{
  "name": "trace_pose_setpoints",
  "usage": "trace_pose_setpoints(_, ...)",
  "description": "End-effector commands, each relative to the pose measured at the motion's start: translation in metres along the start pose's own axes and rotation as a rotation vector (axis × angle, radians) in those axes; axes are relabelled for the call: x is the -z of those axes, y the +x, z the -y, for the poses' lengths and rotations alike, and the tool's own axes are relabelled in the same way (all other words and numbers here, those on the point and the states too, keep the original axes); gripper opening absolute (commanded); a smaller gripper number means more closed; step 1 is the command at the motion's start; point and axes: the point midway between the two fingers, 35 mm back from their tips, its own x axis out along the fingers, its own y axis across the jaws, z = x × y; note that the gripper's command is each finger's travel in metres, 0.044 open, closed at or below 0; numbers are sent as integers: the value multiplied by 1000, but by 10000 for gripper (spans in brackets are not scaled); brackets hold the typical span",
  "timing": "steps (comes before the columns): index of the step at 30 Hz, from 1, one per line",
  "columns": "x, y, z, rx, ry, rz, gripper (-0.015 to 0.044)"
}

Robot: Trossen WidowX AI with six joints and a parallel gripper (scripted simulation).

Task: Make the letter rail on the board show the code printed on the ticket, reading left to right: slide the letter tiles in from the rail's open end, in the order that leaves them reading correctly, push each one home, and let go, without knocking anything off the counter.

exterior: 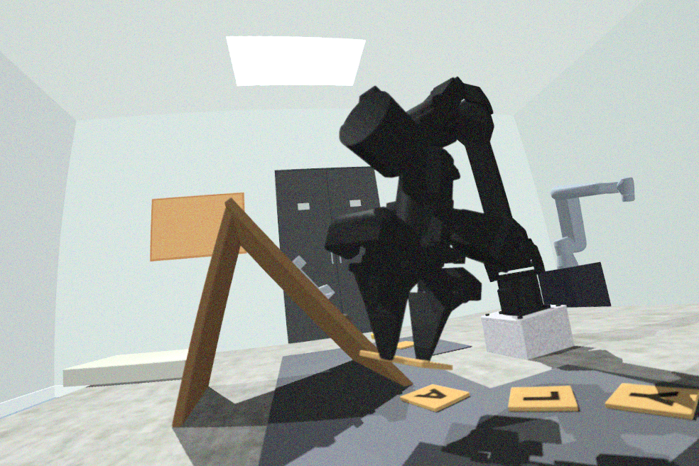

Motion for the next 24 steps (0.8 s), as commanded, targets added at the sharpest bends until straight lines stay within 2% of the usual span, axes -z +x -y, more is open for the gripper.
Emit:
trace_pose_setpoints(1,5,-3,0,27,125,-19,0)
trace_pose_setpoints(24,31,-26,12,245,871,-30,0)
